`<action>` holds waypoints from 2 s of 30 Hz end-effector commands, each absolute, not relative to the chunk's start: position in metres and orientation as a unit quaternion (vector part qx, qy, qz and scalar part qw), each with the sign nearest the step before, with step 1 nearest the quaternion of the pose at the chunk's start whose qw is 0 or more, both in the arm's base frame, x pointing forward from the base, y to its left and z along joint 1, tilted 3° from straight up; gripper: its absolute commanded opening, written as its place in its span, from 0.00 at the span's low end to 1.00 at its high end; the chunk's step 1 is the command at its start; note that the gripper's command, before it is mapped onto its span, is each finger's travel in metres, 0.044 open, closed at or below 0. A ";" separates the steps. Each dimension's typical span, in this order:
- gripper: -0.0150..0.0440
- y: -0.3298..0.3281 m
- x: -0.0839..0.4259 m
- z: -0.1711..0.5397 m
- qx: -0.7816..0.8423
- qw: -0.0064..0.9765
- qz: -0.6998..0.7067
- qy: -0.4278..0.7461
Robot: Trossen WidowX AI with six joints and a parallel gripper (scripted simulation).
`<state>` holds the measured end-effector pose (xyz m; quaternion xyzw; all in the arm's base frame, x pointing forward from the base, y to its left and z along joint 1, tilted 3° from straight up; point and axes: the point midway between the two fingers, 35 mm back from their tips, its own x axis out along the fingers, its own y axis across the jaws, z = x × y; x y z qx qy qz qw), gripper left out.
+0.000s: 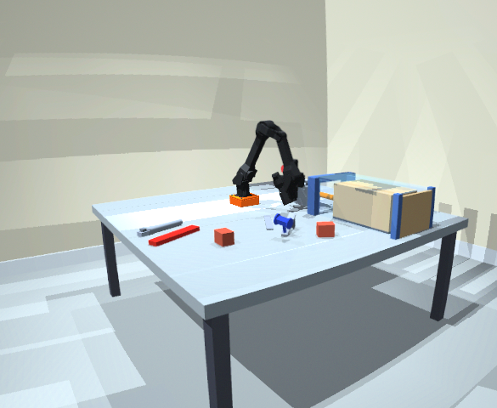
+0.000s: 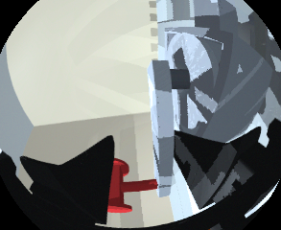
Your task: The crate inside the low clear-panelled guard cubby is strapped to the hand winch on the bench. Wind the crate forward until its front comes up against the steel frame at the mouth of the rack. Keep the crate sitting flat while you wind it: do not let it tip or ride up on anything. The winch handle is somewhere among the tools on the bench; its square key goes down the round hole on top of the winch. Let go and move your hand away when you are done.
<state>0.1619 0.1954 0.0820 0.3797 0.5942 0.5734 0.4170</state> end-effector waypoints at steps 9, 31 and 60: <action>0.66 0.195 0.162 0.080 0.376 0.419 0.577 0.592; 0.66 0.195 0.162 0.080 0.376 0.419 0.577 0.592; 0.66 0.195 0.160 0.086 0.380 0.417 0.573 0.594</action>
